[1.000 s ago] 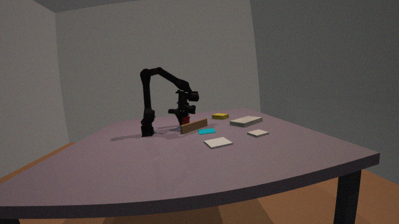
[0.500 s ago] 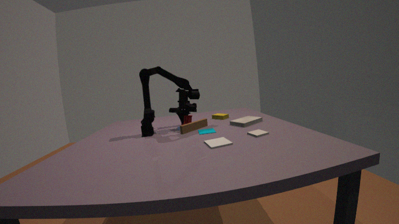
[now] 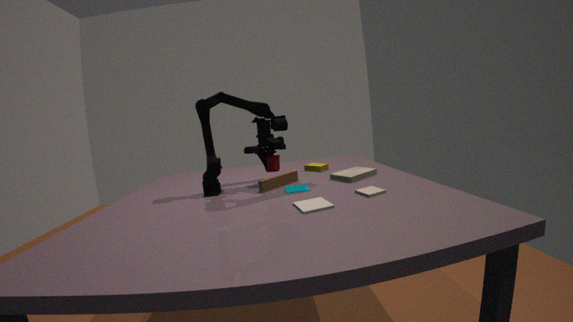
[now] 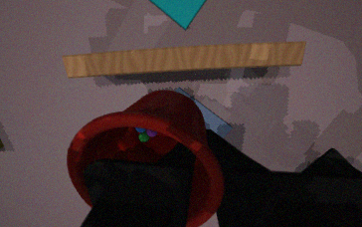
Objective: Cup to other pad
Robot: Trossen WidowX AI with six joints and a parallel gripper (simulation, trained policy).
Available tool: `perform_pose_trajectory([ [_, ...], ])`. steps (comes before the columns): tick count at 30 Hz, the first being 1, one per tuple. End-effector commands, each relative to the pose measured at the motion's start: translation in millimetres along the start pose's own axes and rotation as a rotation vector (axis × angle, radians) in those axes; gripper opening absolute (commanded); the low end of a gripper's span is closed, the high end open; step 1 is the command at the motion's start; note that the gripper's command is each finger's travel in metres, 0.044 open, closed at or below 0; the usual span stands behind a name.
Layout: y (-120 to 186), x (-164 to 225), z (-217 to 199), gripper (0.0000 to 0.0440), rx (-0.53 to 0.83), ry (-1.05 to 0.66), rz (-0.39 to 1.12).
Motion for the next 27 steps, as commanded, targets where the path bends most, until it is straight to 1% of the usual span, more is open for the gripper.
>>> perform_pose_trajectory([
  [1,12,-8,0,0.0000,-0.039,-0.035,-0.006],
  [8,25,-26,1,0.0000,-0.091,-0.090,-0.034],
  [14,30,-45,4,0.0000,-0.133,-0.138,-0.065],
  [20,28,-66,7,0.0000,-0.169,-0.184,-0.095],
  [27,18,-90,11,0.0000,-0.195,-0.231,-0.125],
])
Point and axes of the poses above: the point midway between the two fingers, 35 mm back from their tips, its own y axis back along the fingers, its own z axis across the jaws, x = y × z, the point moved 9 cm from there along y, back along the fingers, and after that the axes turned 6 degrees about -y, right-handed, at the moved point
